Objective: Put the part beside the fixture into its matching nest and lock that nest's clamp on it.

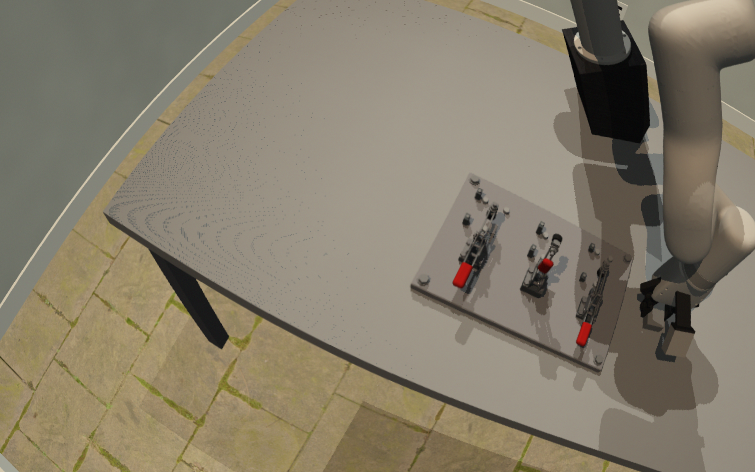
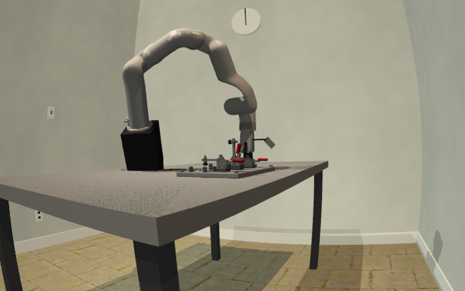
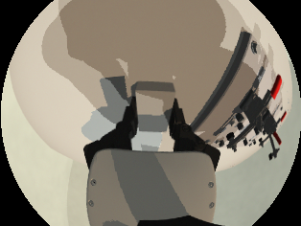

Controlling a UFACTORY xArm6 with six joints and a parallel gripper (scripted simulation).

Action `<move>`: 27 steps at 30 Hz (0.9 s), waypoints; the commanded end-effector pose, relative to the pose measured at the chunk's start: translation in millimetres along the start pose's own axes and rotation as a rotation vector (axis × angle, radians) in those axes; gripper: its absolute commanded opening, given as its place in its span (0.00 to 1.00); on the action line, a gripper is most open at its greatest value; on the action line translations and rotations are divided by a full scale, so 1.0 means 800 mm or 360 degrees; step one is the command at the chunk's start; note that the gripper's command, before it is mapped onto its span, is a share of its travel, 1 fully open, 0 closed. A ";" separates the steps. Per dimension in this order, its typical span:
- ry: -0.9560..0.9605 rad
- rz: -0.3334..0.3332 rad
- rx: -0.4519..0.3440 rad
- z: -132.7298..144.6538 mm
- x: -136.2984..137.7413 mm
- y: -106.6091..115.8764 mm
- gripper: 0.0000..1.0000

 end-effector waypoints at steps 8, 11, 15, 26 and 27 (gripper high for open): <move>-0.0001 -0.0003 0.0005 -0.002 -0.001 0.002 0.00; -0.0001 -0.0003 0.0005 -0.002 -0.001 0.002 0.00; -0.0001 -0.0003 0.0005 -0.002 -0.001 0.002 0.00; -0.0001 -0.0003 0.0005 -0.002 -0.001 0.018 0.00; -0.0001 -0.0003 0.0005 -0.002 -0.001 0.021 0.00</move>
Point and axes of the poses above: the point where the finger pads meet when closed, its own y axis back along the fingers, its own x axis across the jaws, z = x × y, the point moved 6 cm from there along y, back along the fingers, and after that the axes turned 4 degrees about -y, right-handed, at the moved point
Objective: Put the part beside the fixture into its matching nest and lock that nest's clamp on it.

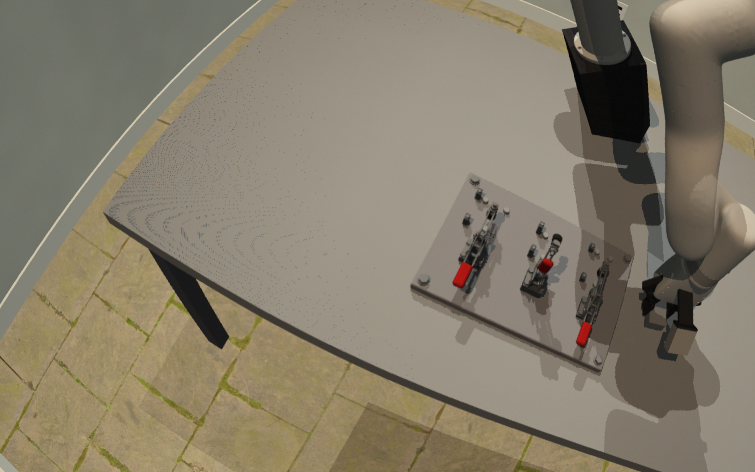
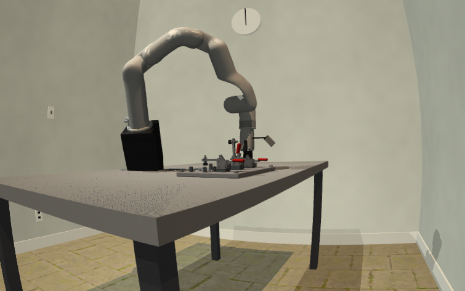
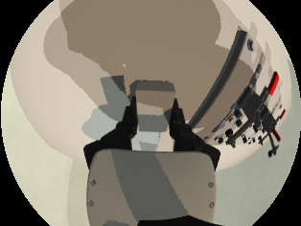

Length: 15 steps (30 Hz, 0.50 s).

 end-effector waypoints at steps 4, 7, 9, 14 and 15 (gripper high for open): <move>-0.0001 -0.0004 0.0006 -0.002 -0.001 0.018 0.00; -0.0001 -0.0004 0.0006 -0.002 -0.001 0.030 0.00; -0.0001 -0.0004 0.0006 -0.002 -0.001 0.039 0.00; -0.0001 -0.0004 0.0006 -0.002 -0.001 0.064 0.00; -0.0001 -0.0004 0.0006 -0.002 -0.001 0.069 0.00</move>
Point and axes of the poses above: the point where the finger pads meet when closed, its own y axis back along the fingers, its own x axis across the jaws, z = x × y, the point moved 6 cm from there along y, back along the fingers, and after that the axes turned 4 degrees about -y, right-handed, at the moved point
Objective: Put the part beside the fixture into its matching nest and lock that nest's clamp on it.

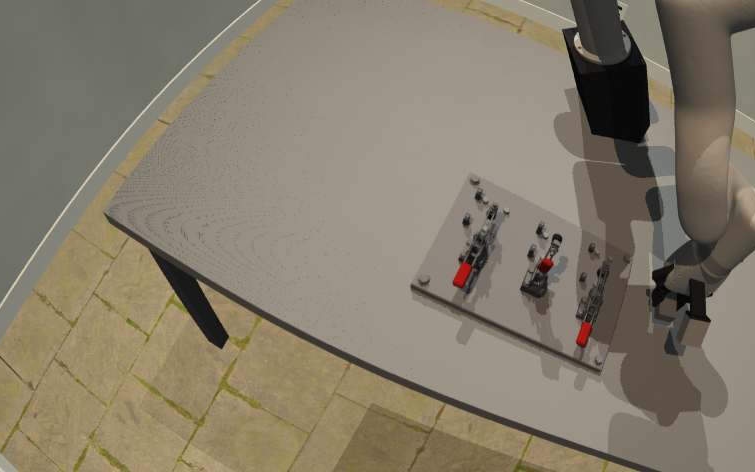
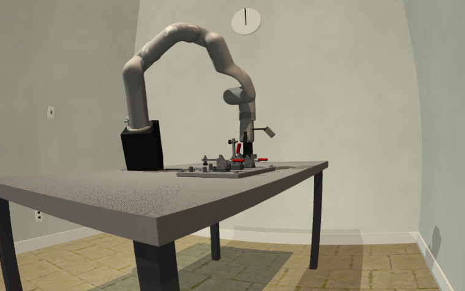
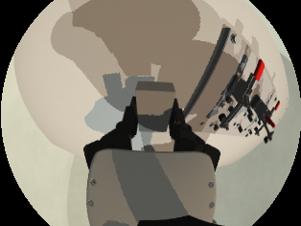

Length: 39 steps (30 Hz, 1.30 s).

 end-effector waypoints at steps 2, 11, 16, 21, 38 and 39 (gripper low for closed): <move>-0.0001 -0.0003 0.0004 -0.001 0.000 0.032 0.00; -0.0001 -0.0003 0.0004 -0.001 0.000 0.065 0.00; -0.0001 -0.0003 0.0004 -0.001 0.000 0.082 0.00; -0.0001 -0.0003 0.0004 -0.001 0.000 0.089 0.00; -0.0001 -0.0003 0.0004 -0.001 0.000 0.095 0.00; -0.0001 -0.0003 0.0004 -0.001 0.000 0.095 0.00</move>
Point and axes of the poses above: the point where the finger pads meet when closed, its own y axis back along the fingers, its own x axis across the jaws, z = x × y, the point moved 6 cm from there along y, back along the fingers, and after that the axes turned 4 degrees about -y, right-handed, at the moved point
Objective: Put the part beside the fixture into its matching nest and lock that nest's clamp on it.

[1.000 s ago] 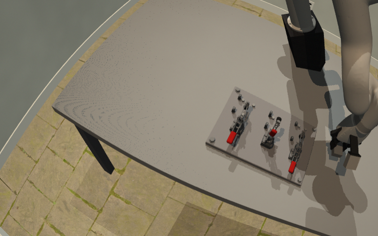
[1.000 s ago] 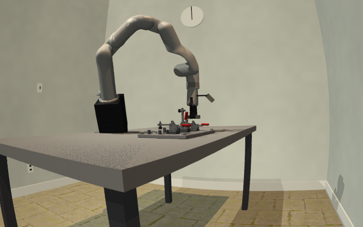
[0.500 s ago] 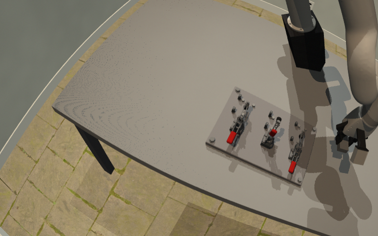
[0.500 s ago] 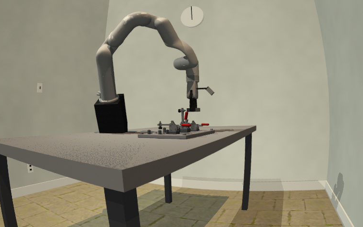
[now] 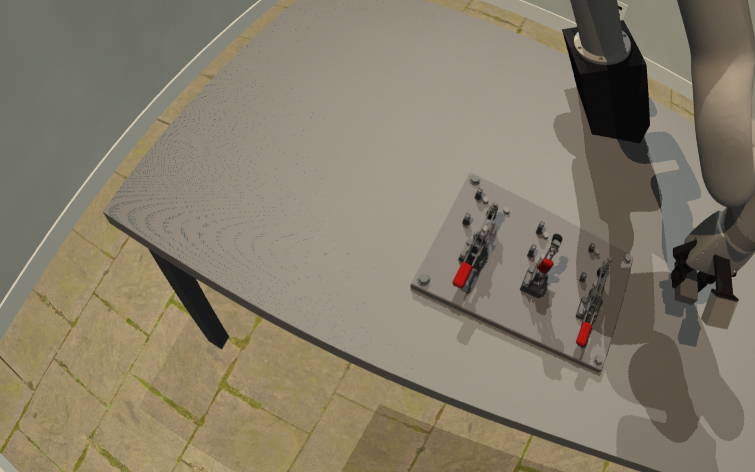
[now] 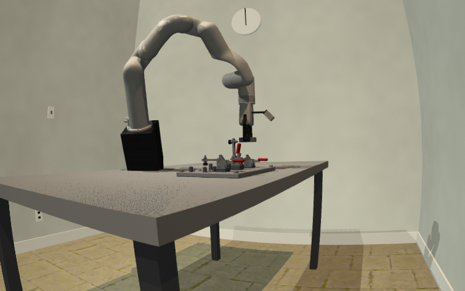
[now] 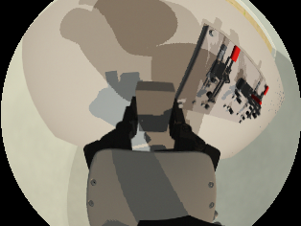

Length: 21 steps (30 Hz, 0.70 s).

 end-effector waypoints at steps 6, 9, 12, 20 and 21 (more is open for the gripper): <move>-0.0002 -0.0004 0.0006 -0.002 -0.001 0.002 0.00; -0.0040 -0.0004 0.0006 -0.002 -0.001 0.002 0.00; -0.0141 -0.0005 0.0006 -0.002 -0.001 0.002 0.00; -0.0315 -0.0005 0.0006 -0.002 -0.001 0.002 0.00; -0.0321 -0.0005 0.0006 -0.002 -0.001 0.002 0.00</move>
Point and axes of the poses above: the point where the finger pads meet when closed, its own y axis back along the fingers, its own x axis across the jaws, z = x × y, the point moved 6 cm from there along y, back along the fingers, and after that the axes turned 4 degrees about -y, right-handed, at the moved point
